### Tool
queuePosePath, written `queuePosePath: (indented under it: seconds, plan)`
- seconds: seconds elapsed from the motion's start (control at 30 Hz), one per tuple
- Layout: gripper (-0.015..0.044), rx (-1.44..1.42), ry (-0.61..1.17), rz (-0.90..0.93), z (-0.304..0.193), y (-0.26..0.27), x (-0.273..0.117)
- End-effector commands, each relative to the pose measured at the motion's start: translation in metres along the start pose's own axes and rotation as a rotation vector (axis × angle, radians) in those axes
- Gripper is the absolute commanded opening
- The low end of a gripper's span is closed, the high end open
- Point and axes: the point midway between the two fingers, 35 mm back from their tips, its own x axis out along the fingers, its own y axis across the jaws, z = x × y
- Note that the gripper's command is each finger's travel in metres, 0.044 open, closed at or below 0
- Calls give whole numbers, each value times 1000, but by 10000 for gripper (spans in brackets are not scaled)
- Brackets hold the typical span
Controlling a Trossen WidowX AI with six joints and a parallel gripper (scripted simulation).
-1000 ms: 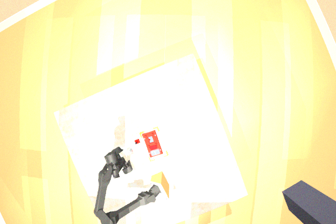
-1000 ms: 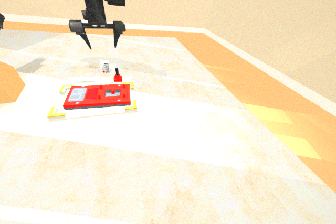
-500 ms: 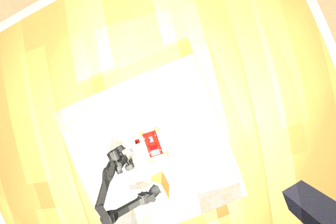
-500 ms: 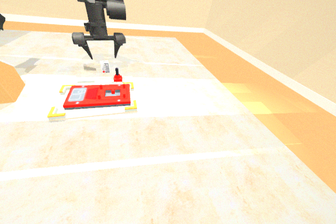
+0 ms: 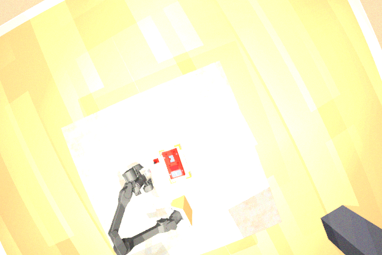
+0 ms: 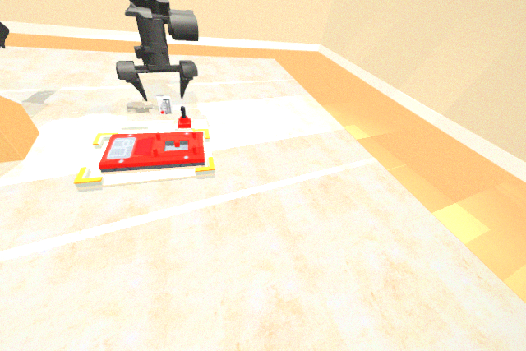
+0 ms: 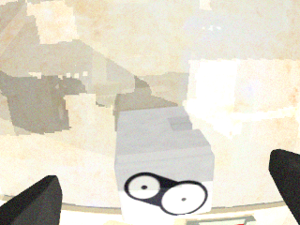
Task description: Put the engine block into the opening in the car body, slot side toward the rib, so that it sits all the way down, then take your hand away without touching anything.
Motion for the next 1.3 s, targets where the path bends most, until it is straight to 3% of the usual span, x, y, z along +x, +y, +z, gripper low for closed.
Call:
queuePosePath:
  seconds: [0.0,0.5,0.87,1.1,1.23,1.27]
  plan:
    - [440,5,-4,3,0,1,7]
    - [440,5,-7,3,1,3,28]
    - [151,5,-7,3,1,3,28]
    - [105,5,-7,3,1,3,28]
    - [0,5,-5,3,0,1,24]
    - [0,5,-4,3,0,1,22]
